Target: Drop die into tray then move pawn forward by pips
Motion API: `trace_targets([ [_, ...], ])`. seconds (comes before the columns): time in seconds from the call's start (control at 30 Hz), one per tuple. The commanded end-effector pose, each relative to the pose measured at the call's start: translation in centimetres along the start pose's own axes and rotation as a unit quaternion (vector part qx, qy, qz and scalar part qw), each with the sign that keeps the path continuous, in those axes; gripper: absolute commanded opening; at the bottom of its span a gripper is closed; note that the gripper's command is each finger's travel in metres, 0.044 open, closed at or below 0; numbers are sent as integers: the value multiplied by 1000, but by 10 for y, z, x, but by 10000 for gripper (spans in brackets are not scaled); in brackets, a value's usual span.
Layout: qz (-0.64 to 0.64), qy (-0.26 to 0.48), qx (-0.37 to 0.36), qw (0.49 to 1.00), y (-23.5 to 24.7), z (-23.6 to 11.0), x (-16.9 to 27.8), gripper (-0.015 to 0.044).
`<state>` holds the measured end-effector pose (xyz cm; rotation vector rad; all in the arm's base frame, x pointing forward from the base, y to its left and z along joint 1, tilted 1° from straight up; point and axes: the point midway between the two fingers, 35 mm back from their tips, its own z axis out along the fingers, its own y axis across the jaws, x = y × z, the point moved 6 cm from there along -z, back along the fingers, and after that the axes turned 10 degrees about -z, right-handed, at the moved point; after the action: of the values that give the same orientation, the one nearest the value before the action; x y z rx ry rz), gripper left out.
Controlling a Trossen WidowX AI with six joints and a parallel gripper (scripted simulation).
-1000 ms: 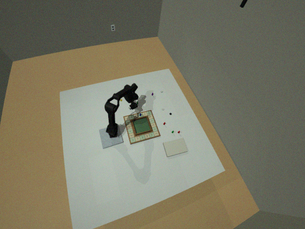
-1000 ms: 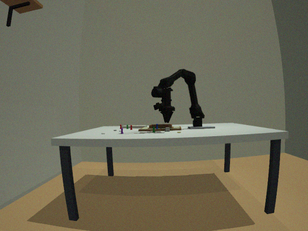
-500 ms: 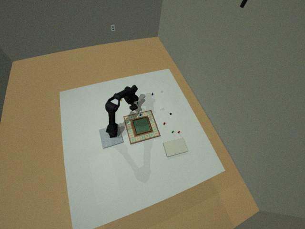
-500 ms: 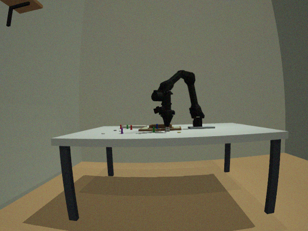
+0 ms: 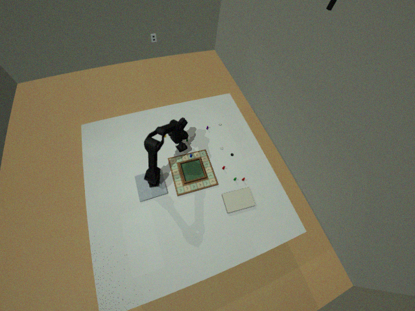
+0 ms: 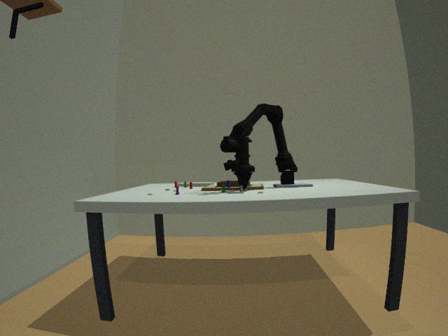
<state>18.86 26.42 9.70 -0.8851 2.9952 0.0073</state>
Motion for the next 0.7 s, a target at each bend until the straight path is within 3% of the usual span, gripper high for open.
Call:
trace_targets([
  [0.0,3,4,-1,1000,0,3,2,170],
  [0.1,3,4,-1,1000,0,3,2,91],
  [0.27,3,4,-1,1000,0,3,2,58],
  [0.33,3,4,-1,1000,0,2,1,5],
  [0.67,3,3,-2,1000,3,-49,-4,0],
])
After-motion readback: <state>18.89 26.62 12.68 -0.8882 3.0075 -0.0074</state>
